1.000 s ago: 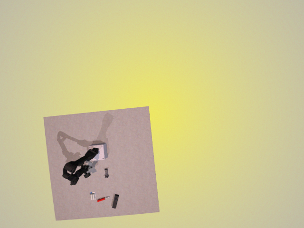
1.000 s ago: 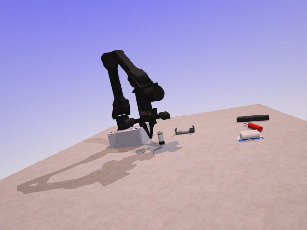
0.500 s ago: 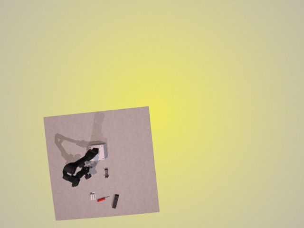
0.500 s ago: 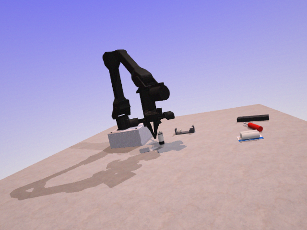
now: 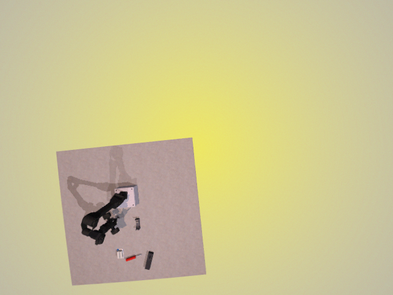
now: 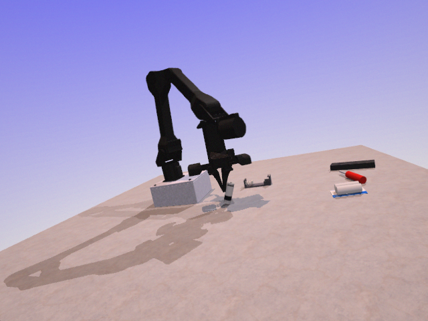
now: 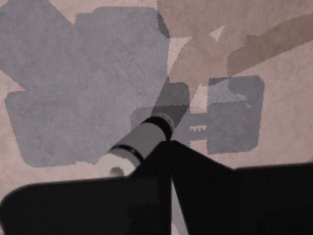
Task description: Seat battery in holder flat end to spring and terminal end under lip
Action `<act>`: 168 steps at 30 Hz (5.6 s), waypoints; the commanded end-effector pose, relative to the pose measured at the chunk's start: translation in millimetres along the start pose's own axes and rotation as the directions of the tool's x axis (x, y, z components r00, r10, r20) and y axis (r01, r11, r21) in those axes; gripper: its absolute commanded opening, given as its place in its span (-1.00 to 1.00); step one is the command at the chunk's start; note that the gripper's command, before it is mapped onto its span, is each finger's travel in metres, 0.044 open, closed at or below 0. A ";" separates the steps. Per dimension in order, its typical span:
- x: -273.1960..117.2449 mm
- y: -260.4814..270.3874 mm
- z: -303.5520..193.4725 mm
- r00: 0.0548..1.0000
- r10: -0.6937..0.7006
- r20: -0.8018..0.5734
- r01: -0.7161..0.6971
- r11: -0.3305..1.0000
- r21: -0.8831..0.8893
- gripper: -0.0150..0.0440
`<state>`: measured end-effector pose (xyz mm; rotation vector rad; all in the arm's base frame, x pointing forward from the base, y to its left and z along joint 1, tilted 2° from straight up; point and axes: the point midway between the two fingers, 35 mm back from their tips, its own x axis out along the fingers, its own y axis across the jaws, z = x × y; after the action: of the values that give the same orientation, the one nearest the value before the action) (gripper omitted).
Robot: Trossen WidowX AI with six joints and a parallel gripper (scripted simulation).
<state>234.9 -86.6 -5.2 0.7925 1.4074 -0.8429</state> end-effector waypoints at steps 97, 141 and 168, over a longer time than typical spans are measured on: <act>36.1 43.9 -0.1 1.000 0.005 0.005 0.005 0.008 -1.000 0.30; -35.4 129.4 -95.8 1.000 0.016 -0.002 -0.007 0.318 -0.948 -0.25; -7.8 152.7 -131.9 0.976 0.203 0.083 -0.007 0.409 -0.913 -0.25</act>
<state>302.3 105.1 0.3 -0.0855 1.3970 0.0722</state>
